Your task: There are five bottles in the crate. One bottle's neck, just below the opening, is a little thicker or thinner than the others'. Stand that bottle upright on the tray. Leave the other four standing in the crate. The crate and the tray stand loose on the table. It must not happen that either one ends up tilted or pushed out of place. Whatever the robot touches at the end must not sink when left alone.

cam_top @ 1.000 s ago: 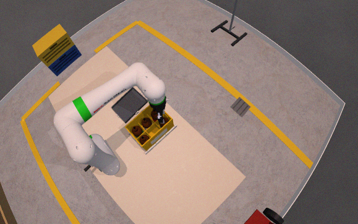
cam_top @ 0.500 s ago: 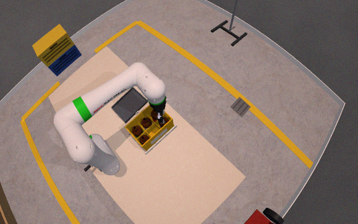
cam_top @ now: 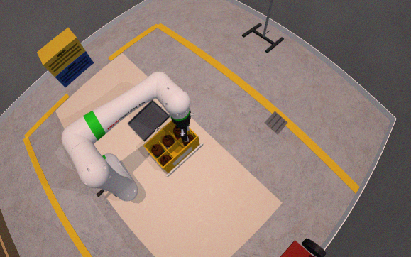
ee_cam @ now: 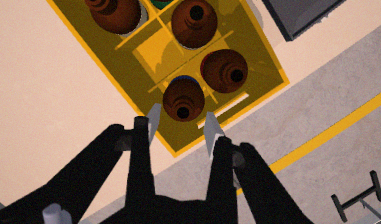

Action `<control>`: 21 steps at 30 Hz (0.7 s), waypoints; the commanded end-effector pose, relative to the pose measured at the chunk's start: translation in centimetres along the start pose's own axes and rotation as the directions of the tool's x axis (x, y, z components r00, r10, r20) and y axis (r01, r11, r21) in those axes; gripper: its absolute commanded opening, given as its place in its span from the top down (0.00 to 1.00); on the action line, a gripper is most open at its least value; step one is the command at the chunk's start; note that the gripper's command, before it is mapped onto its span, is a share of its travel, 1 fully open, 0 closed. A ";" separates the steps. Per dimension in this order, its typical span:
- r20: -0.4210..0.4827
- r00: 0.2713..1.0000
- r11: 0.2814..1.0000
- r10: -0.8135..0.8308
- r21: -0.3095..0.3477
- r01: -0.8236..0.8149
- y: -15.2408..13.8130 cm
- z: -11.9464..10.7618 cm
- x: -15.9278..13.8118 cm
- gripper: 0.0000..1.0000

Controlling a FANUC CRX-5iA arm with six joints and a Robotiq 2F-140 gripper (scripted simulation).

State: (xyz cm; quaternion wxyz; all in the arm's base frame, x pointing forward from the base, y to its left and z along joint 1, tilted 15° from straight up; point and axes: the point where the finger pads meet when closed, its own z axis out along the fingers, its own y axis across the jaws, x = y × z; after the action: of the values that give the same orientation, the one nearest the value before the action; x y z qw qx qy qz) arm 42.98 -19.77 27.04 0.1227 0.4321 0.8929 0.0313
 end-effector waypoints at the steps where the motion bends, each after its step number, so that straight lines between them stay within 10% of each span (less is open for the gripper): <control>1: 0.002 1.000 1.000 0.000 -0.001 0.000 0.0 -0.1 0.0 0.56; 21: 0.002 1.000 1.000 0.000 -0.001 0.000 0.0 0.3 0.0 0.56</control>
State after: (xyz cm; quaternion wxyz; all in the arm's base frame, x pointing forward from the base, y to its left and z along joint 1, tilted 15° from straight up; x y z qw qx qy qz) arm 43.05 -19.78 26.77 0.1227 0.4321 0.8929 0.0313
